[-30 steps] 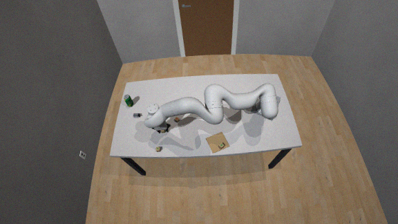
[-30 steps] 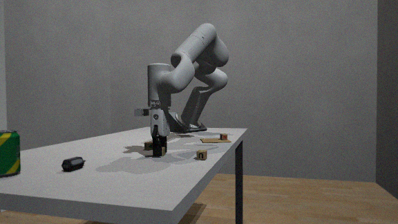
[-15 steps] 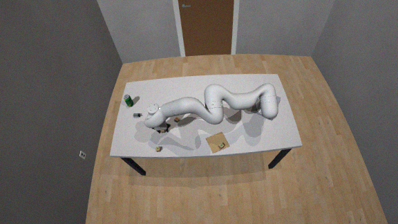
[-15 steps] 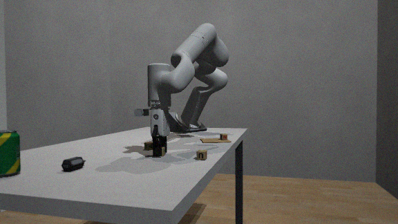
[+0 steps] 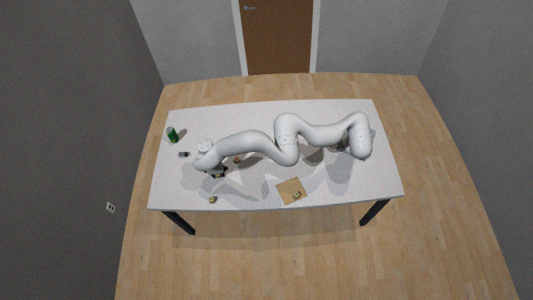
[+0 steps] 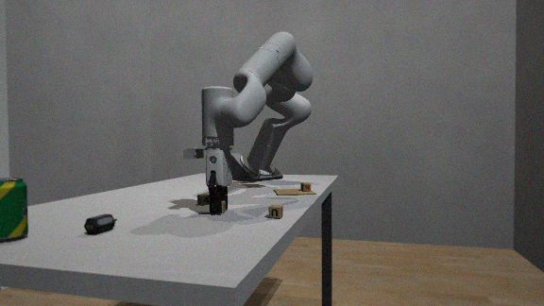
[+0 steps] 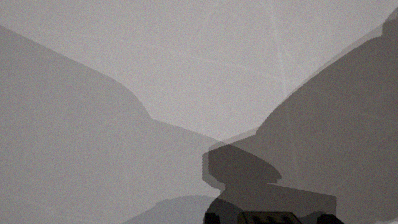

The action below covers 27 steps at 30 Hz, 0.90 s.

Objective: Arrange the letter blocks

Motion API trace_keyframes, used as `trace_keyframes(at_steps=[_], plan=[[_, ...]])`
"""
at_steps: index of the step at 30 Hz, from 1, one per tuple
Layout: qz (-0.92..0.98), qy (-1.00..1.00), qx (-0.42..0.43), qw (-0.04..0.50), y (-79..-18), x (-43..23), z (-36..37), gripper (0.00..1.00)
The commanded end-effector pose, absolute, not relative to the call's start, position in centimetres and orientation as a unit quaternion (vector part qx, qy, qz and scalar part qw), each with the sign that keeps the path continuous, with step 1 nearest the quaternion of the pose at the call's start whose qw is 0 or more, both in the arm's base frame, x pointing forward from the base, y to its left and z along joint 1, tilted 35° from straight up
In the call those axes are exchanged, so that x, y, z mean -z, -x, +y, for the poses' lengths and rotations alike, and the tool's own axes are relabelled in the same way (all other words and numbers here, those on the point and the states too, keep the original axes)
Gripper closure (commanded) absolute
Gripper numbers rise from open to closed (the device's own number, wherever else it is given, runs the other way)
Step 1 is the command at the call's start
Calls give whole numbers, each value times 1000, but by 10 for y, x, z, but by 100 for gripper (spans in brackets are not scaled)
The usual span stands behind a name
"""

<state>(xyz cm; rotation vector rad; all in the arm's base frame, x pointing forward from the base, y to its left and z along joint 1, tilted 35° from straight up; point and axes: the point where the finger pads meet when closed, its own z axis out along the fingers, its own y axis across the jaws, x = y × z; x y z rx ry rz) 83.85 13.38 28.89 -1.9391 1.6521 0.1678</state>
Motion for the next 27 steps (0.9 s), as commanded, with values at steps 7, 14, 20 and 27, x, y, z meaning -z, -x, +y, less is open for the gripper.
trace_keyframes(at_steps=[7, 14, 20, 27], plan=[[619, 727, -62, 291, -839, -290, 133, 52], [619, 727, -62, 291, -839, -290, 133, 52], [619, 727, -62, 291, -839, -290, 133, 72], [619, 727, -62, 291, -839, -290, 133, 72]])
